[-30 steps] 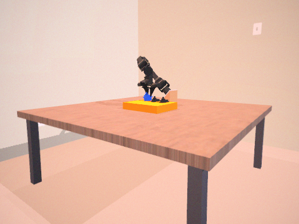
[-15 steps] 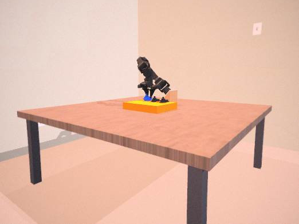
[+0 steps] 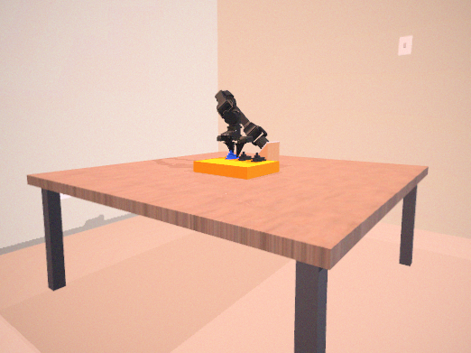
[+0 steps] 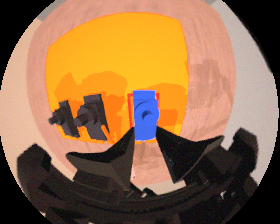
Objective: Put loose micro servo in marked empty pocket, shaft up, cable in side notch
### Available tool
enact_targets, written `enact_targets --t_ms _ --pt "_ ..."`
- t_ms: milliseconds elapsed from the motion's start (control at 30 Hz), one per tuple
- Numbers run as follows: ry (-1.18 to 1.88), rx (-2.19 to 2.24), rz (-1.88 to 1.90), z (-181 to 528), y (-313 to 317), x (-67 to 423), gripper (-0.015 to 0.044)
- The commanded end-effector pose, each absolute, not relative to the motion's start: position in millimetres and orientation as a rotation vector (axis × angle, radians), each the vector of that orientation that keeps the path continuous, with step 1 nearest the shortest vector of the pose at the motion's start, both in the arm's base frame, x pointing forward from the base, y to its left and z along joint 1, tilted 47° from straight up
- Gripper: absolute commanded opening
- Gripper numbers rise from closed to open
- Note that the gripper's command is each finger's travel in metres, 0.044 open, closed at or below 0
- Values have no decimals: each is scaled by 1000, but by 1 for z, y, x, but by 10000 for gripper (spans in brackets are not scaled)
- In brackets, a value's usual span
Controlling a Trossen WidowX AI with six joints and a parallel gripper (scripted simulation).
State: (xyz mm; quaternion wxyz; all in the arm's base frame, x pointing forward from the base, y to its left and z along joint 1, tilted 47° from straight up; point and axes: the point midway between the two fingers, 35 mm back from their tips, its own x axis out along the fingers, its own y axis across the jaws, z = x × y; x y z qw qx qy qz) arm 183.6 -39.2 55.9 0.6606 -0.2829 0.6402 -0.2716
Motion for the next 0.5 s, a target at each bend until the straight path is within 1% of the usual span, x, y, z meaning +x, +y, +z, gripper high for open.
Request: enact_targets --t_ms 0,200,300,467 --pt "1445 -648 -611 55 -40 184 26" --pt "1445 -648 -611 56 -39 184 184" --pt "1445 -647 -610 57 -38 184 187" --pt "1446 -647 -609 79 -16 180 187"
